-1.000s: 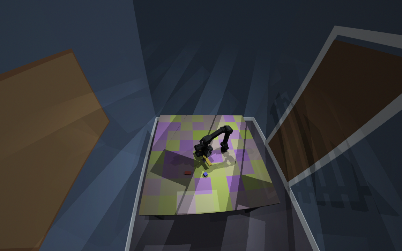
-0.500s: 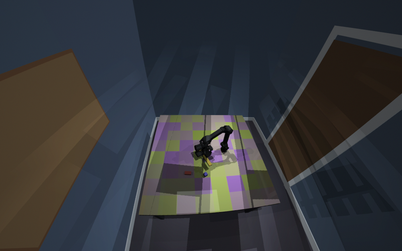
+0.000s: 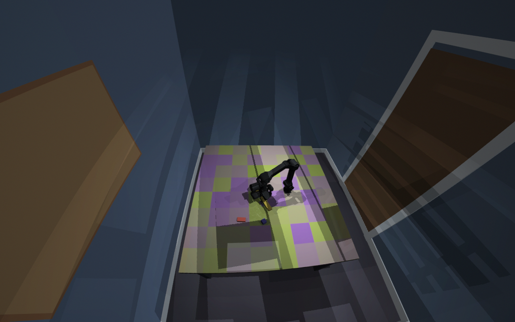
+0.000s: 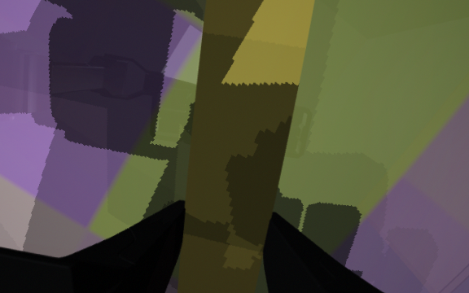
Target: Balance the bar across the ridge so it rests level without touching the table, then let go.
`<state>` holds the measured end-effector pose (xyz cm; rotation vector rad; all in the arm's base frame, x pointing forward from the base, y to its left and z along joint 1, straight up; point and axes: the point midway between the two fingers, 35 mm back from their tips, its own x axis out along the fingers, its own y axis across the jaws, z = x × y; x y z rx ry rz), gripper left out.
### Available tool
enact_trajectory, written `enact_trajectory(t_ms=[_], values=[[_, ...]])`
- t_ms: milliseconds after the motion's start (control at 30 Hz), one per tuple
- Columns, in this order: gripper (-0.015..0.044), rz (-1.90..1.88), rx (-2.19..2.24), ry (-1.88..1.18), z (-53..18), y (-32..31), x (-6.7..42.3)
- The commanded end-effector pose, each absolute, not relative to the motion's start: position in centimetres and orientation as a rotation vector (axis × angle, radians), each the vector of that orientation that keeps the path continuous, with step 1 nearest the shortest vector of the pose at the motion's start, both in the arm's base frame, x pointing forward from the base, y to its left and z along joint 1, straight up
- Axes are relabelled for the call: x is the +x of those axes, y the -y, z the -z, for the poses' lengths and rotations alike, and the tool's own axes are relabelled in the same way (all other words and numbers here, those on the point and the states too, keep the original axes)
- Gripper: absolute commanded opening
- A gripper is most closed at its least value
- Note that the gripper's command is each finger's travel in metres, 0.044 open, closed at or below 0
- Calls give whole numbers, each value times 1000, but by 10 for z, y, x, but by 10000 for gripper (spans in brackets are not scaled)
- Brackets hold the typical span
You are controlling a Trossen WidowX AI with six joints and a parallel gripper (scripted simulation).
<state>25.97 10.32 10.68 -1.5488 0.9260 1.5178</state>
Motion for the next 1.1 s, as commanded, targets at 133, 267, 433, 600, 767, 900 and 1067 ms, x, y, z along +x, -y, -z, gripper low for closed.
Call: enact_trajectory(t_ms=[133, 267, 433, 600, 767, 900, 1067], values=[[53, -1518, -1549, -926, -107, -103, 260], [157, -1518, -1549, -926, -107, -103, 260], [167, -1518, -1549, -926, -107, -103, 260], [167, -1518, -1549, -926, -107, -103, 260], [168, -1518, -1549, -926, -107, -103, 260], [168, -1518, -1549, -926, -107, -103, 260], [169, -1518, -1549, -926, -107, -103, 260]])
